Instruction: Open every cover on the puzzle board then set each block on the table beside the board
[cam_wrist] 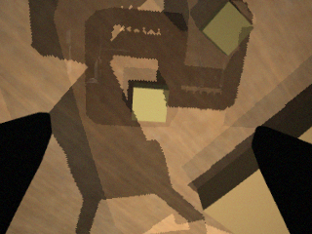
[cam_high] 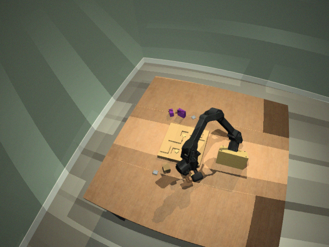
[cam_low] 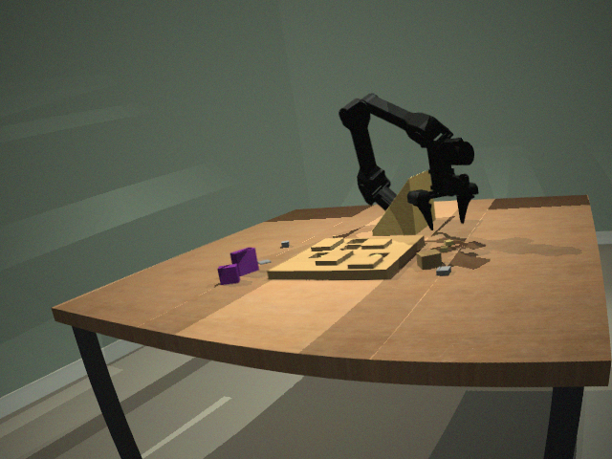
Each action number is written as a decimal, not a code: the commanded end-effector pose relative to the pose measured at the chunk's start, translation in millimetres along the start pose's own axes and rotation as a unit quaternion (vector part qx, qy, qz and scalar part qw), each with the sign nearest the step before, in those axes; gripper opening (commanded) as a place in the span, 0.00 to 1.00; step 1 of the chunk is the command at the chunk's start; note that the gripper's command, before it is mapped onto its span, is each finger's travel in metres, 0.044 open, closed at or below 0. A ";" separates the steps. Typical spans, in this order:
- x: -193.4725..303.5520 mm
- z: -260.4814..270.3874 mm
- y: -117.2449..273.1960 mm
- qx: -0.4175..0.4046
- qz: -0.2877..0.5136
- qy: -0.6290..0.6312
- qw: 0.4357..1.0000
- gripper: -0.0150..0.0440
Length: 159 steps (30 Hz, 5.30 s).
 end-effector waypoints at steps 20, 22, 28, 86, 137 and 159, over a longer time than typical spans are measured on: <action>-17.0 -39.0 40.4 -0.006 -0.002 -0.287 0.958 0.56; -21.1 -48.8 41.2 -0.007 -0.002 -0.352 0.936 0.47; -31.9 -79.2 42.6 -0.008 -0.001 -0.536 0.844 0.25; -49.5 -205.7 -24.0 0.007 -0.003 -0.689 0.724 0.25; -63.4 -204.7 -10.1 0.006 0.001 -0.040 0.999 0.48; -60.4 -204.0 34.8 0.005 0.002 0.110 0.994 0.50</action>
Point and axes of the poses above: the point midway between the two fingers, 35 mm back from their tips, its own y axis back along the fingers, its own z axis across the jaws, x = y × z, the point moved 8 cm from there along y, back along the fingers, and after that the axes turned 8 degrees about -y, right-handed, at the moved point
